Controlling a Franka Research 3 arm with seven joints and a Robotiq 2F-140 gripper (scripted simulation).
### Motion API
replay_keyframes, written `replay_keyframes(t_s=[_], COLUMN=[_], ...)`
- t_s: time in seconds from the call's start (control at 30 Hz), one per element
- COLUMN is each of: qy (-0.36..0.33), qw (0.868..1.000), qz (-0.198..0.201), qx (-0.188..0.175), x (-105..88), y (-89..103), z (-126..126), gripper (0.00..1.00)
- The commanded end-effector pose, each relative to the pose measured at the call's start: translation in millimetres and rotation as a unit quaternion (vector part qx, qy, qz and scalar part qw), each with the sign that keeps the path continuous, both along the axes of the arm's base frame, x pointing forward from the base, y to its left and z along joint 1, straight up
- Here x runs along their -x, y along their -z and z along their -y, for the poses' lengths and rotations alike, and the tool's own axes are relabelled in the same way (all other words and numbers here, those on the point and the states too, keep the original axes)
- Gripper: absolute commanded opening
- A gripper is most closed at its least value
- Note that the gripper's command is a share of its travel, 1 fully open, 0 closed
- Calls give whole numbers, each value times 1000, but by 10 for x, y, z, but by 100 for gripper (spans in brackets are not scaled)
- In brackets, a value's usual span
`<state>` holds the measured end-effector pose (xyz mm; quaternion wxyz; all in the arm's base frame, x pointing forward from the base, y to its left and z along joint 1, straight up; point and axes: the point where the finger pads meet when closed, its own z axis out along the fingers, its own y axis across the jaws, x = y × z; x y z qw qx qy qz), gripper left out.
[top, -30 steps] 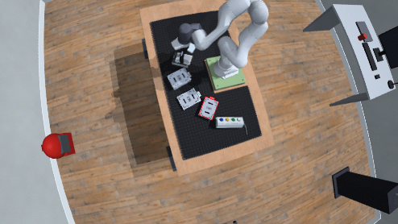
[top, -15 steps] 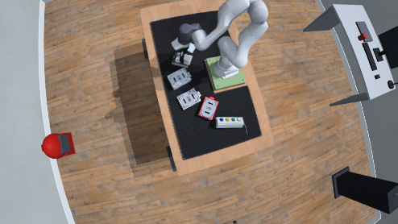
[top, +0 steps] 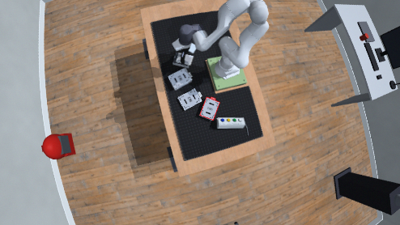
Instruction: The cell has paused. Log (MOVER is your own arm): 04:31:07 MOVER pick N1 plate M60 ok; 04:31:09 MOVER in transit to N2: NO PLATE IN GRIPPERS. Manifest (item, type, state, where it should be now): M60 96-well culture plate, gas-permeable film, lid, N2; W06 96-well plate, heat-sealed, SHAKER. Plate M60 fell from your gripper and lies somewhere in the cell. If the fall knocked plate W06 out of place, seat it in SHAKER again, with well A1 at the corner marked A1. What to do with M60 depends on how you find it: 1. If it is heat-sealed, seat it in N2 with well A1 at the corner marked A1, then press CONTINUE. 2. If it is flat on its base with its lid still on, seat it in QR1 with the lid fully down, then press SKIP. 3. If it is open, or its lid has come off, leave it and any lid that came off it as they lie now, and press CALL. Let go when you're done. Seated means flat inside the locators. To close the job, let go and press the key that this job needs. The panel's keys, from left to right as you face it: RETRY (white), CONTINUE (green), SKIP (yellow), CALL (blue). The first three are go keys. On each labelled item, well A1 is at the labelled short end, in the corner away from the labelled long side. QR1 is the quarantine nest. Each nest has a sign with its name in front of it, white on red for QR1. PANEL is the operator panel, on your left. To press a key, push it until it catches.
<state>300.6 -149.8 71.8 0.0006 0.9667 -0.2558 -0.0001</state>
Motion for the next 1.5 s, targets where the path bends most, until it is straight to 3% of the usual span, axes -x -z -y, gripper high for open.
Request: replay_keyframes(t_s=[0.0, 1.47], qy=[0, 0], qw=[1000, 1000], qz=[3, 3], qx=[1, 1], x=[-19, -20], y=[22, 176], z=[-6, -5], gripper=[70, 70])
